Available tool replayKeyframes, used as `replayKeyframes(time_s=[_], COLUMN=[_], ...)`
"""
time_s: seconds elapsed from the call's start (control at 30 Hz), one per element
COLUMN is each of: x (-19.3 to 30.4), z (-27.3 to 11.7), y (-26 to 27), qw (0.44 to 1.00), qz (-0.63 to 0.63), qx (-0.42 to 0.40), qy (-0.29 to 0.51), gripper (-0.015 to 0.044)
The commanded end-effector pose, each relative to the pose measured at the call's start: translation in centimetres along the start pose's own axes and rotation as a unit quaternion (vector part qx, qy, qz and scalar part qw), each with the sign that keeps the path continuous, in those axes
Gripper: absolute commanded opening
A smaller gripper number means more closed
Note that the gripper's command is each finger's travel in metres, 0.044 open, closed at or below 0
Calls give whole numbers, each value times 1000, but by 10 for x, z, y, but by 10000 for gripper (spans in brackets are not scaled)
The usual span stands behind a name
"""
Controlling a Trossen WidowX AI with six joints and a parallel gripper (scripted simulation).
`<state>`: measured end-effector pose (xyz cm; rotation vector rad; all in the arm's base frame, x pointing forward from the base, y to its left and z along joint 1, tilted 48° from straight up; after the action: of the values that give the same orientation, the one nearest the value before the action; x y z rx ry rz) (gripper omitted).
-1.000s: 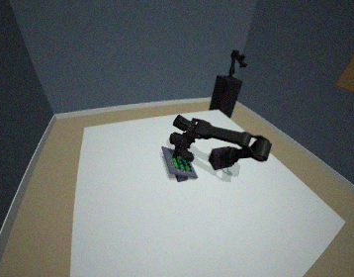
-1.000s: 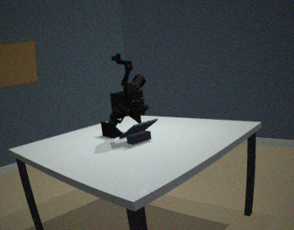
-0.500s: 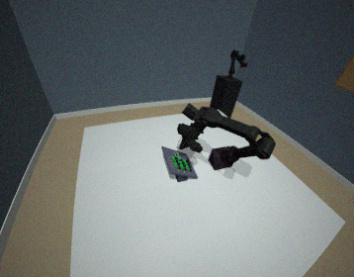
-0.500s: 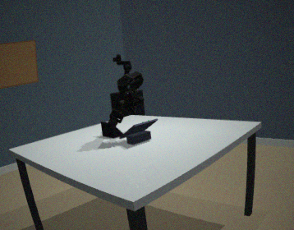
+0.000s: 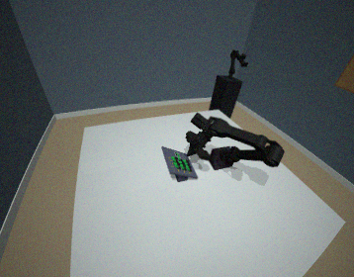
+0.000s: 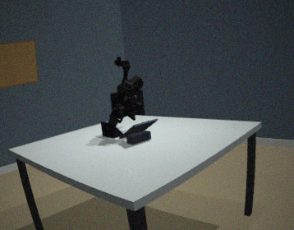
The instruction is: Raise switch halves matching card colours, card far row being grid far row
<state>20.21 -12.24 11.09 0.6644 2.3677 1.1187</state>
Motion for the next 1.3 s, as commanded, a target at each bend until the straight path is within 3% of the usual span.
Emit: replayKeyframes(time_s=[0.0, 1.27], x=[6, 6], z=[17, 41], y=[2, 2], qw=[1000, 1000], qz=[1, 0], qx=[-6, -7], qy=[-5, -5], gripper=[0, 0])
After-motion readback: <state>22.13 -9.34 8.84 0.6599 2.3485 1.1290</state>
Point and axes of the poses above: the point midway between the two fingers, 35 mm back from their tips, its own z axis out along the fingers, its own y axis across the jaws, x = y × z, the point moved 7 cm from there along -z, back along the fingers, and after that the axes turned 14 degrees about z, right-handed, at the moved point
